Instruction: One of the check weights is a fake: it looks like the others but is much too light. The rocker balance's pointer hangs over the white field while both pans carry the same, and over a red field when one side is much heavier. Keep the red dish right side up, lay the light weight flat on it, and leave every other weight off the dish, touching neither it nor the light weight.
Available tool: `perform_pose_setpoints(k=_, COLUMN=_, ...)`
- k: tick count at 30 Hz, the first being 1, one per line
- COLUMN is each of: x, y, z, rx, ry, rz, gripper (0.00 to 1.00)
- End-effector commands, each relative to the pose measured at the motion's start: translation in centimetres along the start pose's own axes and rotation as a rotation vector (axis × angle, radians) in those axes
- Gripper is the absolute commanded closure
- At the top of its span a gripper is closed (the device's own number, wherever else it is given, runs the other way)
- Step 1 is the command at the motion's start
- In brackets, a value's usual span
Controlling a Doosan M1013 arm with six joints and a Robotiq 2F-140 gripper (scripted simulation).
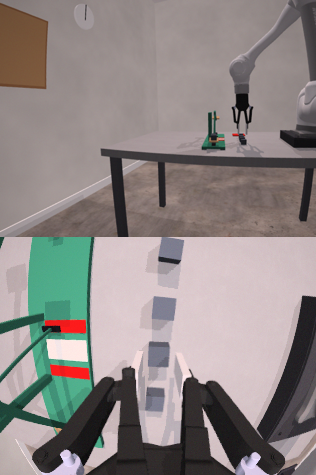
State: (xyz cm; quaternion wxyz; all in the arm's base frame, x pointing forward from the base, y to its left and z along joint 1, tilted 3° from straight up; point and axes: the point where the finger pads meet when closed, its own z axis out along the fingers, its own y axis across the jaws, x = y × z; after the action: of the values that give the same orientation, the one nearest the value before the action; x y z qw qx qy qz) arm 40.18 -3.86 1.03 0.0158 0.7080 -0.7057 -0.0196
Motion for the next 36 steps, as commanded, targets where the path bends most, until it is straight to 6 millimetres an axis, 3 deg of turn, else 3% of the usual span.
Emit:
perform_pose_setpoints(k=1, x=0.00, y=0.00, z=0.27, rx=0.000, ry=0.000, rz=0.000, gripper=0.65)
perform_pose_setpoints(k=36, x=0.00, y=0.00, z=0.77, rx=0.000, ry=0.000, rz=0.000, gripper=0.65)
